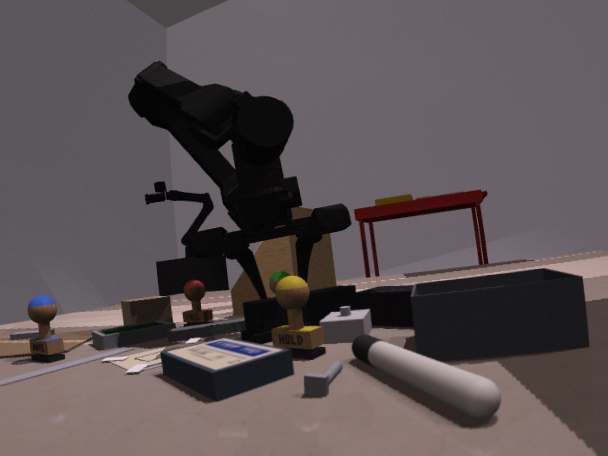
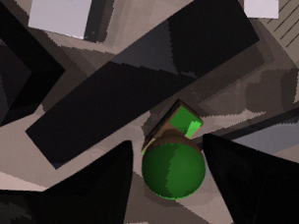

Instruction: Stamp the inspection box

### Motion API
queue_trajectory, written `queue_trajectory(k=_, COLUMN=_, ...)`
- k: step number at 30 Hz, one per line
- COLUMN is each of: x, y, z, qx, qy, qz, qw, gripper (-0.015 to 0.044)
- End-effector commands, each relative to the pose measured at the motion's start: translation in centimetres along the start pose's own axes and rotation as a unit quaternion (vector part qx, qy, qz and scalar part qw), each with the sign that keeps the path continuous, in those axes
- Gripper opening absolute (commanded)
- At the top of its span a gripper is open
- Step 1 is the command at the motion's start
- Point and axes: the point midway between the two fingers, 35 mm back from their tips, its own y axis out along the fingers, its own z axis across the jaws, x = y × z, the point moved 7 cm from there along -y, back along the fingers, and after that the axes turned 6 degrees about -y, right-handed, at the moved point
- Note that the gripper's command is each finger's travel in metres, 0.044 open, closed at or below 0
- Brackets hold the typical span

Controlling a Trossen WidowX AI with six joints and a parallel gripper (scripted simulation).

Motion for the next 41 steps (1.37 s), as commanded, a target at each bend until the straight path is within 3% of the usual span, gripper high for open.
queue_trajectory(k=1, x=0.0, y=0.0, z=0.0, qx=0.0, qy=0.001, qz=0.0, qw=1.0, gripper=0.0263)
queue_trajectory(k=4, x=0.3, y=-1.0, z=0.1, qx=0.001, qy=0.0, qz=-0.001, qw=1.0, gripper=0.0263)
queue_trajectory(k=11, x=0.7, y=-11.5, z=0.9, qx=0.0, qy=-0.002, qz=-0.002, qw=1.0, gripper=0.0263)
queue_trajectory(k=41, x=0.6, y=-11.7, z=0.9, qx=-0.003, qy=-0.004, qz=-0.002, qw=1.0, gripper=0.0263)
